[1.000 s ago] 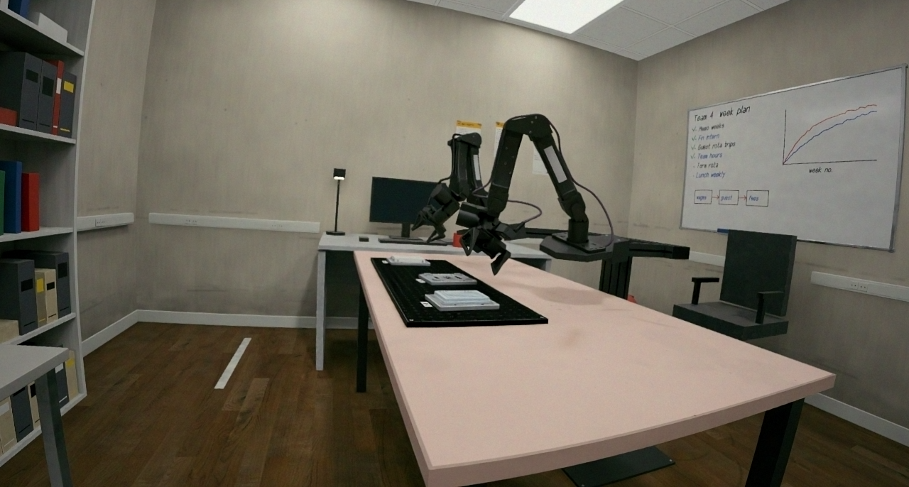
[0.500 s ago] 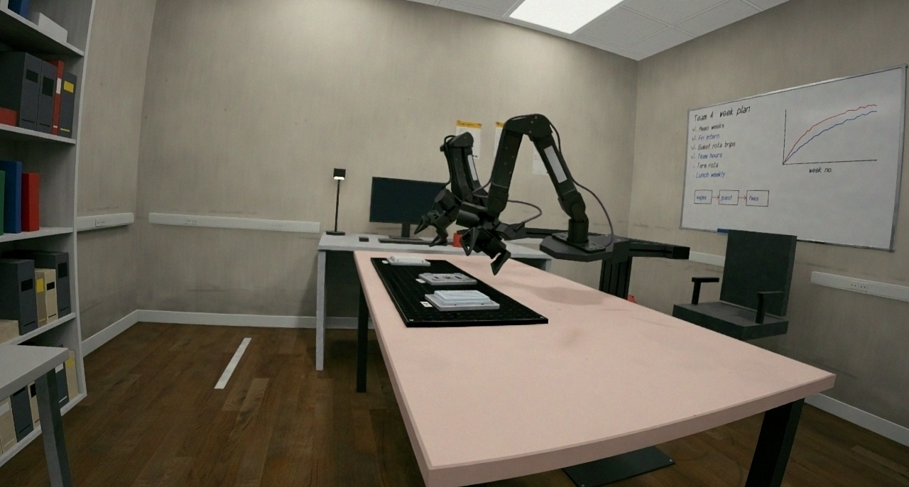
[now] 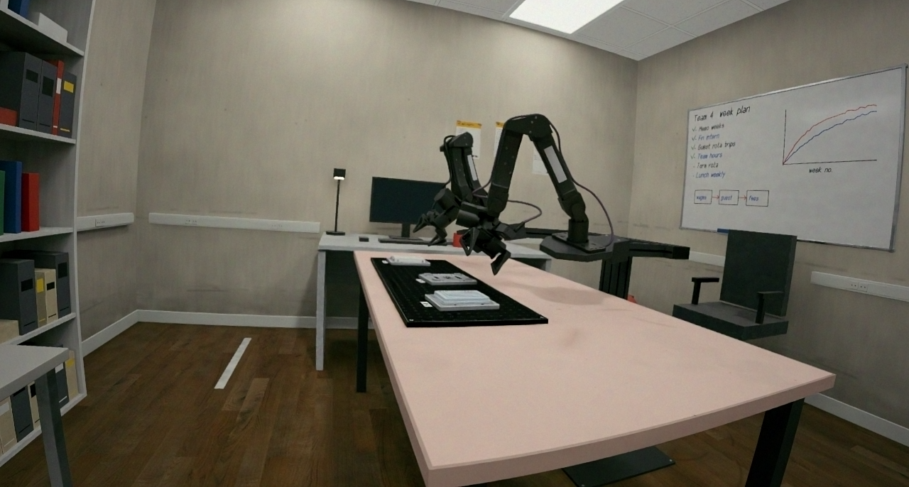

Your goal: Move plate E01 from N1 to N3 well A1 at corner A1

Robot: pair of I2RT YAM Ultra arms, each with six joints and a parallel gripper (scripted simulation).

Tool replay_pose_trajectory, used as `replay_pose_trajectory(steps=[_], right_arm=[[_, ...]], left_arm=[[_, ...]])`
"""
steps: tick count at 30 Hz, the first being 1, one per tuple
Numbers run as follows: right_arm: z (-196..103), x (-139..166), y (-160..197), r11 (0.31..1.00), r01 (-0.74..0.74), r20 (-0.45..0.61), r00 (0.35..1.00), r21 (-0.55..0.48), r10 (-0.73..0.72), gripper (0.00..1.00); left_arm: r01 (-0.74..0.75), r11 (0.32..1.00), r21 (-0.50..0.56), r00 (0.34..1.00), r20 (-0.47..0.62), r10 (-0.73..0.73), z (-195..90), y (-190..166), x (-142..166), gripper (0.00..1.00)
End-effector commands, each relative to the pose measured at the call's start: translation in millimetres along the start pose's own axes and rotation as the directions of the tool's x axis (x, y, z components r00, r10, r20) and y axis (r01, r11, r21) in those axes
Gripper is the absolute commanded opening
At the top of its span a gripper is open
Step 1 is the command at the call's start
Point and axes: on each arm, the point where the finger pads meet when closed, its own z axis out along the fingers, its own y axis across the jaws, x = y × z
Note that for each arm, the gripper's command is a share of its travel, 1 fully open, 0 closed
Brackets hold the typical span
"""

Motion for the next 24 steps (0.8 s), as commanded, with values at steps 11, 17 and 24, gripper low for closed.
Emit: replay_pose_trajectory(steps=[11, 17, 24], right_arm=[[-1.2, -0.9, -7.2, 0.999, 0.050, 0.003, 0.999, 0.013, -0.050, 1.00], [-10.3, 18.5, 5.0, 0.979, 0.197, -0.073, 0.977, -0.048, -0.200, 1.00], [-23.6, 40.5, 19.6, 0.922, 0.359, -0.130, 0.917, -0.146, -0.378, 1.00]], left_arm=[[-0.242, 0.969, -0.047, 0.967, -0.092, 0.237, 4.4, -1.2, 16.4, 1.00], [-0.469, 0.882, -0.054, 0.865, -0.228, 0.446, 14.3, -6.3, 33.0, 1.00], [-0.600, 0.799, -0.024, 0.763, -0.317, 0.563, 20.1, -8.2, 42.8, 1.00]])
